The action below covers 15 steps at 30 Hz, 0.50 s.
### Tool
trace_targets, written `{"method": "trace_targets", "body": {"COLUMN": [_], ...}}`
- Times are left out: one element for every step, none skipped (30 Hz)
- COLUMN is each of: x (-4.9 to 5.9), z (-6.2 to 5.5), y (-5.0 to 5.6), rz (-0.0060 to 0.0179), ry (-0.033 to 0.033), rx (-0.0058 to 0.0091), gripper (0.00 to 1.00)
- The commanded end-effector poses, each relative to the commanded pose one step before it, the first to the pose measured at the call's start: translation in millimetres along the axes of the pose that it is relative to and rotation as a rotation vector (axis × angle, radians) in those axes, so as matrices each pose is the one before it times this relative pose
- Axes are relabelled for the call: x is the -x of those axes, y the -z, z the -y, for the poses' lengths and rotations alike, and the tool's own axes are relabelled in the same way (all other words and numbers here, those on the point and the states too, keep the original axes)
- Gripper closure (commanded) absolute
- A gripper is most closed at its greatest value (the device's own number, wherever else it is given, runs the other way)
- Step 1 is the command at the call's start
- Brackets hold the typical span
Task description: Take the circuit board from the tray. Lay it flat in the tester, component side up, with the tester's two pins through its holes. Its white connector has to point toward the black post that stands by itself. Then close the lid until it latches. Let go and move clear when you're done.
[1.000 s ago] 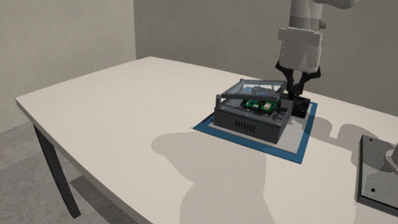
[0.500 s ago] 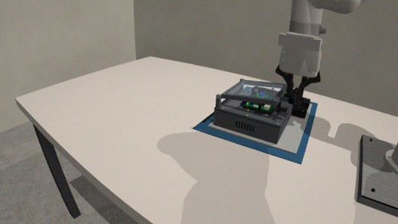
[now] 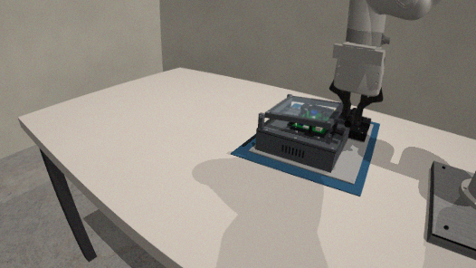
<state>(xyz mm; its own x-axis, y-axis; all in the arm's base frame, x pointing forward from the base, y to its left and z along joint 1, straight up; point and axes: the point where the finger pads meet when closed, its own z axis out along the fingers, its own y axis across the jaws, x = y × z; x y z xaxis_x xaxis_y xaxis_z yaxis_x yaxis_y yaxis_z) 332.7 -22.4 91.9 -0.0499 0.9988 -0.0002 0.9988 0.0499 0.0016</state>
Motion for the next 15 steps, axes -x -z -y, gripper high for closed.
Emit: {"method": "trace_targets", "body": {"x": [0.12,0.0,0.0,0.0,0.0,0.0,0.0,0.0,0.0,0.0,0.0,0.0,0.0,0.0,0.0], "z": [-0.75,0.04,0.04,0.03,0.03,0.03,0.03,0.03,0.02,0.02,0.02,0.02,0.02,0.02,0.01], "y": [-0.32,-0.32,-0.3,-0.28,-0.27,-0.25,-0.23,-0.22,-0.2,-0.18,-0.17,-0.16,-0.14,-0.13,-0.12], "rz": [0.00027,0.0,0.0,0.0,0.0,0.0,0.0,0.0,0.0,0.0,0.0,0.0,0.0,0.0,0.0], "ry": [-0.00004,0.0,0.0,0.0,0.0,0.0,0.0,0.0,0.0,0.0,0.0,0.0,0.0,0.0,0.0], "rx": [0.0023,0.0,0.0,0.0,0.0,0.0,0.0,0.0,0.0,0.0,0.0,0.0,0.0,0.0,0.0], "gripper": [1.0,1.0,1.0,1.0,1.0,1.0,1.0,1.0,1.0,1.0,1.0,1.0,1.0,1.0,1.0]}}
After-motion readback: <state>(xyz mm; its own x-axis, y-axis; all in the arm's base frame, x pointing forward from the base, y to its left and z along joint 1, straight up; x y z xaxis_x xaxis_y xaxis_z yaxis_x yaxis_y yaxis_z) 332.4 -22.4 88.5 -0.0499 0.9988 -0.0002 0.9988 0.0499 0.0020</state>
